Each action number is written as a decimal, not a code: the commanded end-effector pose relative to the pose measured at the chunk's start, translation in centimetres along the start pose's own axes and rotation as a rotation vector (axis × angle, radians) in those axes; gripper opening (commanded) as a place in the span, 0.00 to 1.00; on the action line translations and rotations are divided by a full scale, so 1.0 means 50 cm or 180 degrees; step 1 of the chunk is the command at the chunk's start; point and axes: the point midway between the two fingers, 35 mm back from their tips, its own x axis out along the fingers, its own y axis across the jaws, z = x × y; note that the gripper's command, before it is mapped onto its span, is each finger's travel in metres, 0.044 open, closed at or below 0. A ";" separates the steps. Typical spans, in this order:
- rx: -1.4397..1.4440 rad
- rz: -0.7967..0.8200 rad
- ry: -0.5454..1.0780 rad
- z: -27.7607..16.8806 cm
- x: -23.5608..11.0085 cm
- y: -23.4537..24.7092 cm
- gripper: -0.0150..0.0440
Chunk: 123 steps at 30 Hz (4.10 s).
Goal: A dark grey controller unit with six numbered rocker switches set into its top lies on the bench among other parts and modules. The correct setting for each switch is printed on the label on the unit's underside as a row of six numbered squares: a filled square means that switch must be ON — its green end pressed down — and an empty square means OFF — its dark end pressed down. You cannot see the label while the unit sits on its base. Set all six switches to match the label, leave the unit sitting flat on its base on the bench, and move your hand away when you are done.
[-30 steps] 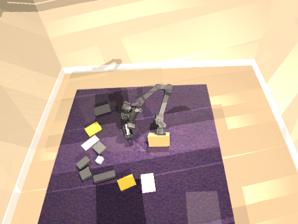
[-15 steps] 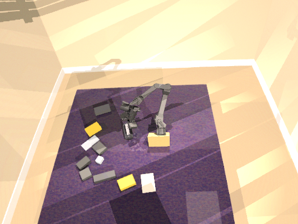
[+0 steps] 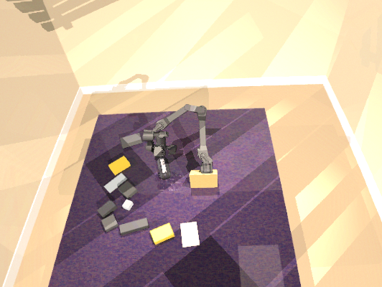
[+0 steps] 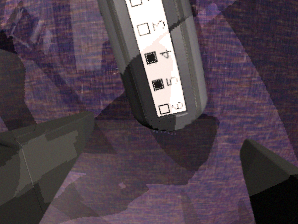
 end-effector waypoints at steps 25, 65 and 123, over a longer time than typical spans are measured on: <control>-0.1235 0.0354 -0.0042 -0.011 0.060 -0.018 1.00; -0.1235 0.0352 -0.0025 -0.015 0.135 -0.006 0.81; -0.1236 0.0353 -0.0033 0.010 0.069 -0.005 0.82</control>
